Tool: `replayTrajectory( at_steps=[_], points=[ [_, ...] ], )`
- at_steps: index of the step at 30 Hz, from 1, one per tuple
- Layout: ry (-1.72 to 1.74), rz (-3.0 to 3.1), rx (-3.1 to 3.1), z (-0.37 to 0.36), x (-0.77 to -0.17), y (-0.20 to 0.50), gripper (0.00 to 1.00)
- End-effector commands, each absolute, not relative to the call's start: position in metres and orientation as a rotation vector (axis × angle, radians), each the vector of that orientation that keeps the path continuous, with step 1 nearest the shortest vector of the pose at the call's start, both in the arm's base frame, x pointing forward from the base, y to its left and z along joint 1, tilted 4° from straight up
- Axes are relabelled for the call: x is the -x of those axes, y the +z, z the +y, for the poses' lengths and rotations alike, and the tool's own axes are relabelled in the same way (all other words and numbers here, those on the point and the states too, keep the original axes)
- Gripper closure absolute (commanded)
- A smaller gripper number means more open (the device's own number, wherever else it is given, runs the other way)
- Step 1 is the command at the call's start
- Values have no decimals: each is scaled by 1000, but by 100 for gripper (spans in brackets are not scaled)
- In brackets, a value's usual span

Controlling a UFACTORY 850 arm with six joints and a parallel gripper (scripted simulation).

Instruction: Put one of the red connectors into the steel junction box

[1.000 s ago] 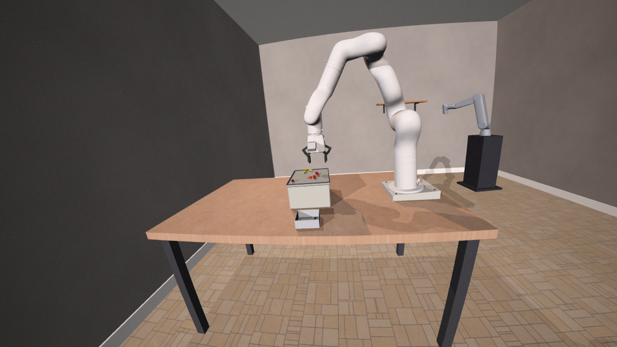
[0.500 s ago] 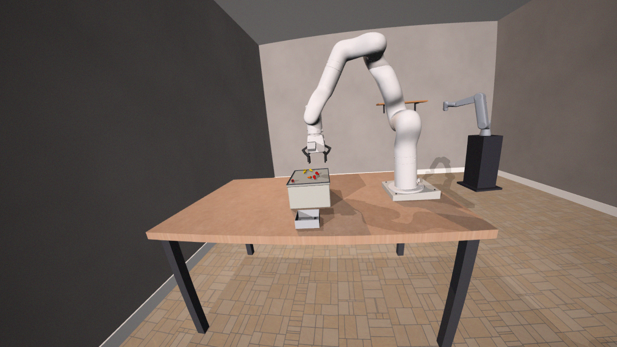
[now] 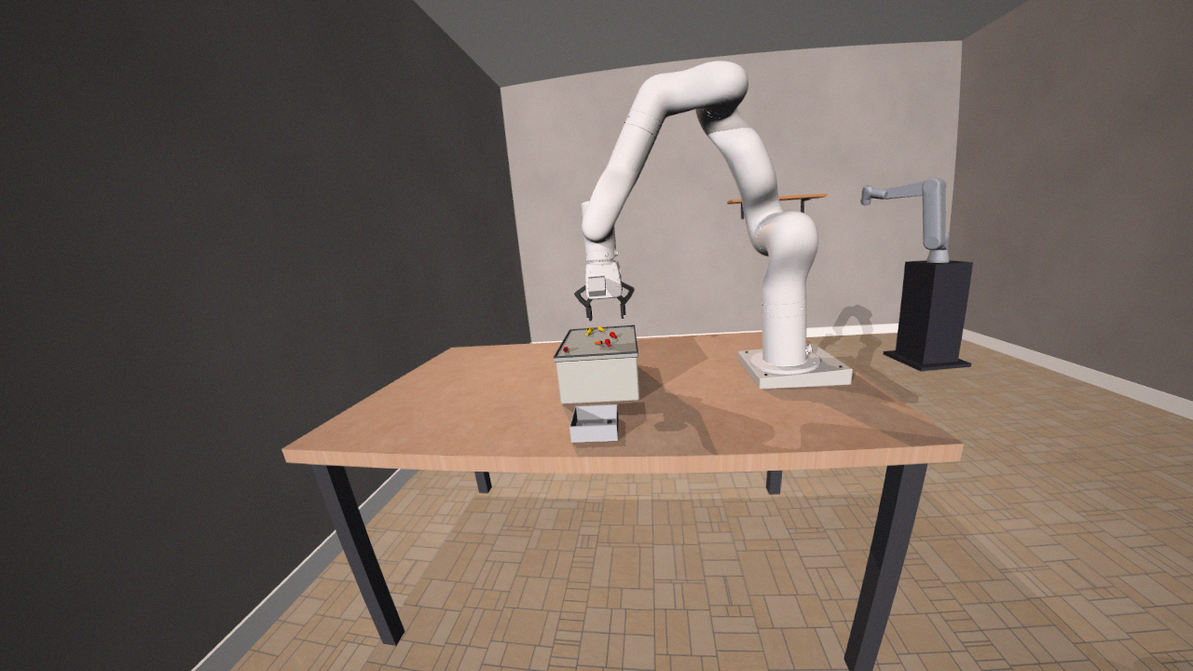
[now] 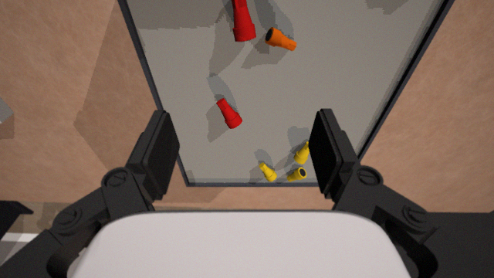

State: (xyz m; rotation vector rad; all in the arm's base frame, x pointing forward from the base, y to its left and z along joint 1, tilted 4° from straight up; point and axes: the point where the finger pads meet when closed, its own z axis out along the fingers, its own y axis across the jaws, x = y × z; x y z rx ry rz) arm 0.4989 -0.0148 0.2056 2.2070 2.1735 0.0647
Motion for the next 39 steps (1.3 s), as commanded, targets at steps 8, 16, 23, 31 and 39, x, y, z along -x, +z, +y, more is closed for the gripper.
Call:
replayTrajectory(
  at_steps=[8, 16, 23, 31, 39],
  points=[
    [64, 2232, -2144, 25, -512, 207, 0],
    [64, 2232, -2144, 25, -512, 207, 0],
    [64, 2232, -2144, 25, -512, 207, 0],
    [64, 2232, -2144, 25, -512, 207, 0],
    [64, 2232, -2144, 25, -512, 207, 0]
  ],
)
